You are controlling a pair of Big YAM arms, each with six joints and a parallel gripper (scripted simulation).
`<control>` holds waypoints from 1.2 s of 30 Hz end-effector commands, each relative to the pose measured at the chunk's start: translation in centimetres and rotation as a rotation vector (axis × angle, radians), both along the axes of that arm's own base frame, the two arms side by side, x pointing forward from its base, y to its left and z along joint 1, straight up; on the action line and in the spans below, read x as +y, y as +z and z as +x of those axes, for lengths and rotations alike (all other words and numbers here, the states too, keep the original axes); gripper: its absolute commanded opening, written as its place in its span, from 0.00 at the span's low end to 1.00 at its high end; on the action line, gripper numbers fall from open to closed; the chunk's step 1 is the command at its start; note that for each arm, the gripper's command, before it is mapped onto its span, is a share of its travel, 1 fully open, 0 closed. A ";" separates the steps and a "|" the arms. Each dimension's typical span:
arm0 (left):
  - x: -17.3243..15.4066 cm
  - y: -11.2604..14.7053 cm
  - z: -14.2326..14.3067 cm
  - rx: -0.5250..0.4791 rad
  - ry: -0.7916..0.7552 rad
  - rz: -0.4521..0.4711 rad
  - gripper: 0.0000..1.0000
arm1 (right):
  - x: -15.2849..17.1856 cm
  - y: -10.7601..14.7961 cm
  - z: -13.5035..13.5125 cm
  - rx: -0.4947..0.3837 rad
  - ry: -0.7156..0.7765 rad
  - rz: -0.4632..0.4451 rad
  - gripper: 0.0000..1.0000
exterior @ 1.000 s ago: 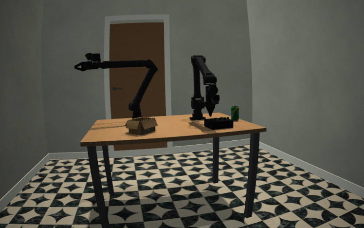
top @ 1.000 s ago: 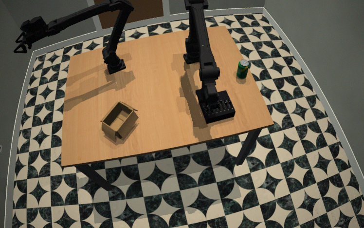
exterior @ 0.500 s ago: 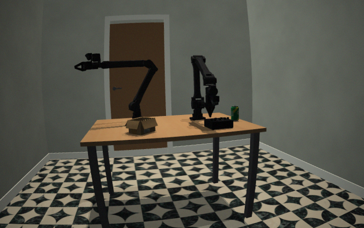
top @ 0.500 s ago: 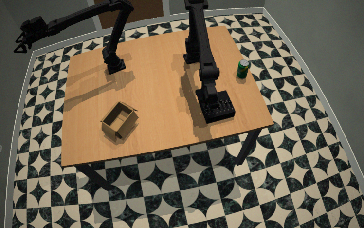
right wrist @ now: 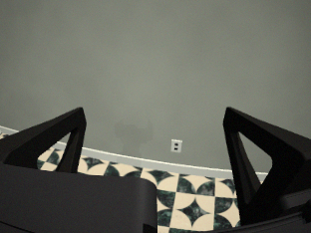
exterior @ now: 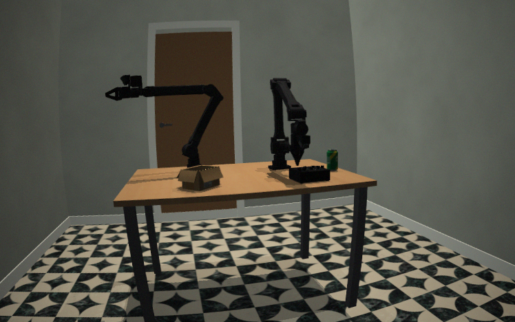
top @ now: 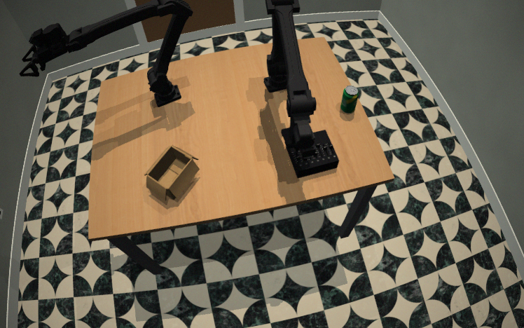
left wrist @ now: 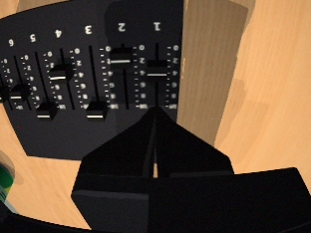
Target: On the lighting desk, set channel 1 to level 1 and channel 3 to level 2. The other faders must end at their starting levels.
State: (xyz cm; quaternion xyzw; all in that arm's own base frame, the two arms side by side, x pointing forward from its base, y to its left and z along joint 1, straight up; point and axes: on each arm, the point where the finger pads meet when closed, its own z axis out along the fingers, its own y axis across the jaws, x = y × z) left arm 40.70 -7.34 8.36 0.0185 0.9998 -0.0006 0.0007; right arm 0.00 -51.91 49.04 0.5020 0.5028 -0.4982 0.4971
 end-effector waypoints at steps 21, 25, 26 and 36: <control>-0.5 0.1 0.6 -0.013 -0.004 0.000 0.00 | 0.0 2.4 -0.3 -0.008 -0.003 -0.059 1.00; -0.6 0.1 0.7 -0.015 -0.004 -0.001 0.00 | 0.0 2.4 -0.3 -0.008 -0.003 -0.059 1.00; -0.6 0.1 0.8 -0.016 -0.004 -0.001 0.00 | 0.0 2.4 -0.3 -0.008 -0.003 -0.059 1.00; -0.9 0.8 1.8 -0.033 -0.004 -0.004 0.00 | 0.0 2.4 -0.3 -0.008 -0.003 -0.059 1.00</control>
